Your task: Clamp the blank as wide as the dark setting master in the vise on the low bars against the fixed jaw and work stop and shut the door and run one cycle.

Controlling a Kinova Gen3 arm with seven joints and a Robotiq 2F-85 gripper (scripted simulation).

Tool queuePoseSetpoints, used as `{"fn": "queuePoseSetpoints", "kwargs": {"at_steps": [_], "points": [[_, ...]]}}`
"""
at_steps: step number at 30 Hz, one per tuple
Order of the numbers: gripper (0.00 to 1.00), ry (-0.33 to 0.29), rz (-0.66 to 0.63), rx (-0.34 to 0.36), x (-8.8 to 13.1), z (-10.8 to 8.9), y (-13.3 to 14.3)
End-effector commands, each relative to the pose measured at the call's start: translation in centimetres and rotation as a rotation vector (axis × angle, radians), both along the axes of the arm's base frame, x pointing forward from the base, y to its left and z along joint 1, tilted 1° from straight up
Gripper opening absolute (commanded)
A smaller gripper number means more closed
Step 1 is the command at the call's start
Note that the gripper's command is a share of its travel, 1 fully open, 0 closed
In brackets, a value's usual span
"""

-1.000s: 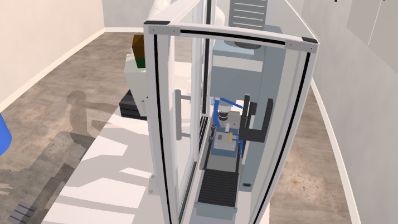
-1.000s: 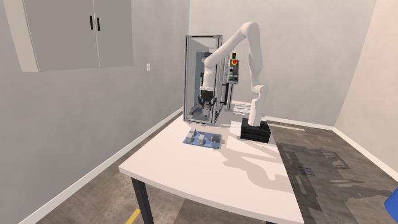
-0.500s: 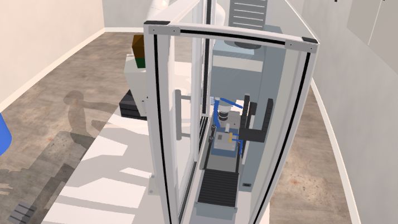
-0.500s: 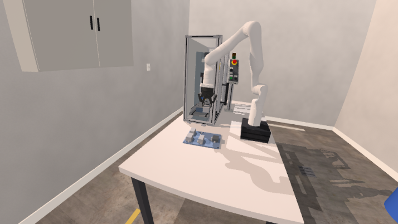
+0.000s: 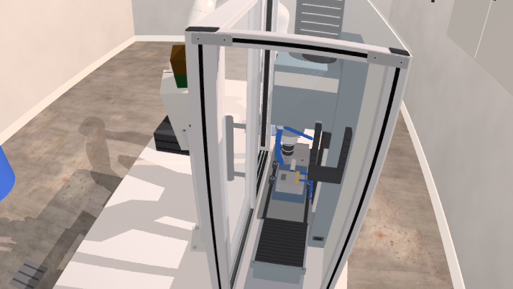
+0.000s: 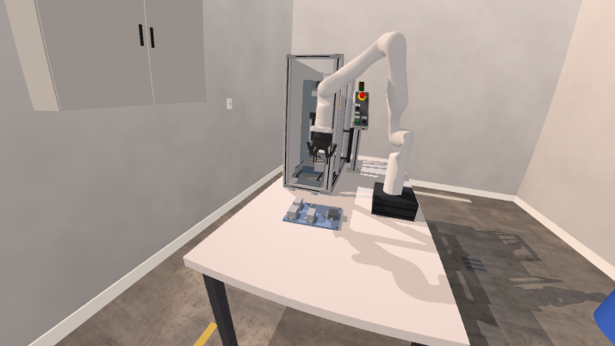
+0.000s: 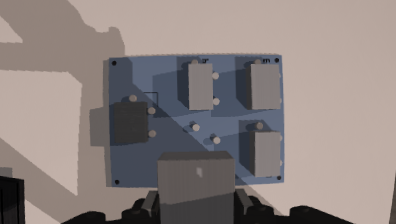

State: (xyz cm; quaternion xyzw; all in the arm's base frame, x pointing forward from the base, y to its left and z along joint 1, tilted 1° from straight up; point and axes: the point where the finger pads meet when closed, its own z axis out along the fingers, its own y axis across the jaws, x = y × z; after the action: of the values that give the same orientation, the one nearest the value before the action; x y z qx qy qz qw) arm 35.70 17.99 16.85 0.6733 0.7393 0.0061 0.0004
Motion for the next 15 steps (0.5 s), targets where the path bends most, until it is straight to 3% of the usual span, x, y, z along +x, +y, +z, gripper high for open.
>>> {"fn": "queuePoseSetpoints", "kwargs": {"at_steps": [1,2,14,15], "points": [[0.10,0.000,0.000,0.001,-3.5,0.0,0.0],[0.10,0.000,0.000,0.001,-4.5,0.0,0.0],[0.10,0.000,0.000,0.001,-4.5,0.0,0.0],[0.10,0.000,0.000,0.001,-5.5,0.0,0.0]]}}
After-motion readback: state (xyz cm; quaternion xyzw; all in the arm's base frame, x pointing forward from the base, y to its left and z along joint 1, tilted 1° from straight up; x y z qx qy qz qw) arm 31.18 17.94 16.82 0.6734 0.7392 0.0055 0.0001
